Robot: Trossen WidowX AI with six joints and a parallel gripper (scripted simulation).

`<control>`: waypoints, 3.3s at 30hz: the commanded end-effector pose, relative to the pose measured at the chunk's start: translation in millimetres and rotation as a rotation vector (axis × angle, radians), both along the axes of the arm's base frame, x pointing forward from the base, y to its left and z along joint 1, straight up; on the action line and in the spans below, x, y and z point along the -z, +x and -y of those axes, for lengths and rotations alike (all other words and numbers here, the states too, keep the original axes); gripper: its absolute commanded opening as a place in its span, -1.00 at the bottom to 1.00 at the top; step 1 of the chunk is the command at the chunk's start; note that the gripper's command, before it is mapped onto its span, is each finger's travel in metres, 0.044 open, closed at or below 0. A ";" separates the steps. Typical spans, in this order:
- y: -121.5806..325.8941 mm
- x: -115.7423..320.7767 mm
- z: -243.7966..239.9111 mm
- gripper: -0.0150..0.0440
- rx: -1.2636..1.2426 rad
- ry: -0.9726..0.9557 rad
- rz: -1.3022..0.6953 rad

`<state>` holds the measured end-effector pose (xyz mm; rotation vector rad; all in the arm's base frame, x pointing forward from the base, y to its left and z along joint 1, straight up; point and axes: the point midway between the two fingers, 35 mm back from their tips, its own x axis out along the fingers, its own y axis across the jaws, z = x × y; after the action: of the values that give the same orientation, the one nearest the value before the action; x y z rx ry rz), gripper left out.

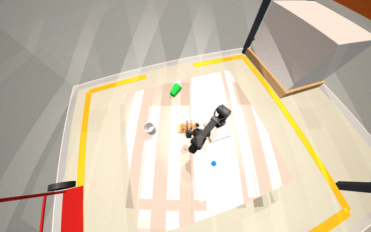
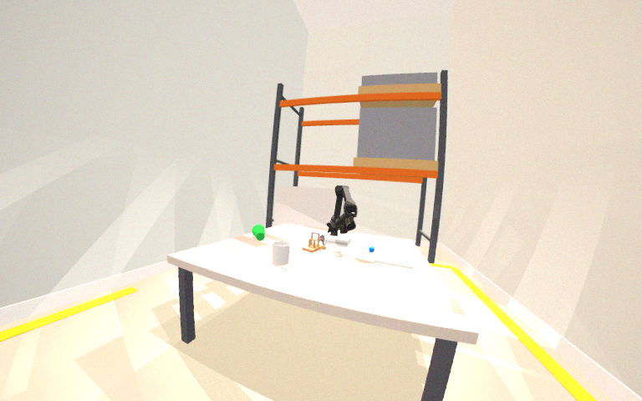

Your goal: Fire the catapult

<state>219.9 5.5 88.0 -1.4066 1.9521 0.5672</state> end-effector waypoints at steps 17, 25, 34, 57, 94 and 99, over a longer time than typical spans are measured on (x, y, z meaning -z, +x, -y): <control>0.0 35.1 1.1 -0.49 -0.005 -0.003 -0.010; -0.6 48.1 1.6 -0.49 -0.006 -0.003 -0.010; -1.9 62.4 2.5 -0.49 -0.006 -0.003 -0.010; 14.2 29.0 -29.7 -0.49 -0.055 0.028 0.015; 133.6 -38.4 -7.3 1.00 0.510 0.378 0.615; 159.8 -51.2 9.1 1.00 0.609 0.435 0.730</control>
<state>361.7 7.3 131.1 -0.6538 1.4803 0.1830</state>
